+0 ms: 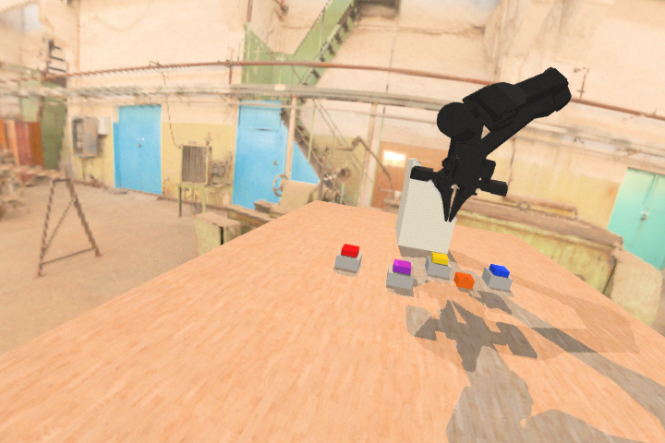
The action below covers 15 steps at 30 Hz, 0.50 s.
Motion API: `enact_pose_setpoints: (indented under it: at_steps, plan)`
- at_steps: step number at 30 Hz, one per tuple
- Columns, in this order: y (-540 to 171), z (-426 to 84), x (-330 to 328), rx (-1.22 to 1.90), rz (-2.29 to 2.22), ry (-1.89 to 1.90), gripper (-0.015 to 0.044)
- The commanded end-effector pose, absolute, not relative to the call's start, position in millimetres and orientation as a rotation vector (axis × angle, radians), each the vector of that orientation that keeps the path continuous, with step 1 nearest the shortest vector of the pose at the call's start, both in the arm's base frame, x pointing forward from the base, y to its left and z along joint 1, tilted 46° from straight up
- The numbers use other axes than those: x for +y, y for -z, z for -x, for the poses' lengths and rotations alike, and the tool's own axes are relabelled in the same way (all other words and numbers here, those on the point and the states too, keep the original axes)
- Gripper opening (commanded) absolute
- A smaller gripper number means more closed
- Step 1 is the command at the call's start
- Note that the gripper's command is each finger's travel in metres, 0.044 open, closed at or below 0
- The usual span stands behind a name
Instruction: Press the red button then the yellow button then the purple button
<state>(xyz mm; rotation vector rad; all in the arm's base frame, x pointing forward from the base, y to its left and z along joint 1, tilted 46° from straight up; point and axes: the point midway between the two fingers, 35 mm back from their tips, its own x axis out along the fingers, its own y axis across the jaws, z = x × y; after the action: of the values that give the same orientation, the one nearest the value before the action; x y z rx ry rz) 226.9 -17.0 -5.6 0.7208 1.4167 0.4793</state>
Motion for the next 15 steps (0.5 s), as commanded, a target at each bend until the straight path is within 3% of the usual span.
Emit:
enact_pose_setpoints:
  at_steps: [1,15]
  plan:
    - [33.8,-224.6,18.1,1.436,-0.735,-0.491,0.0020]
    - [45.3,-226.0,30.1,1.432,-0.733,-0.494,0.0020]
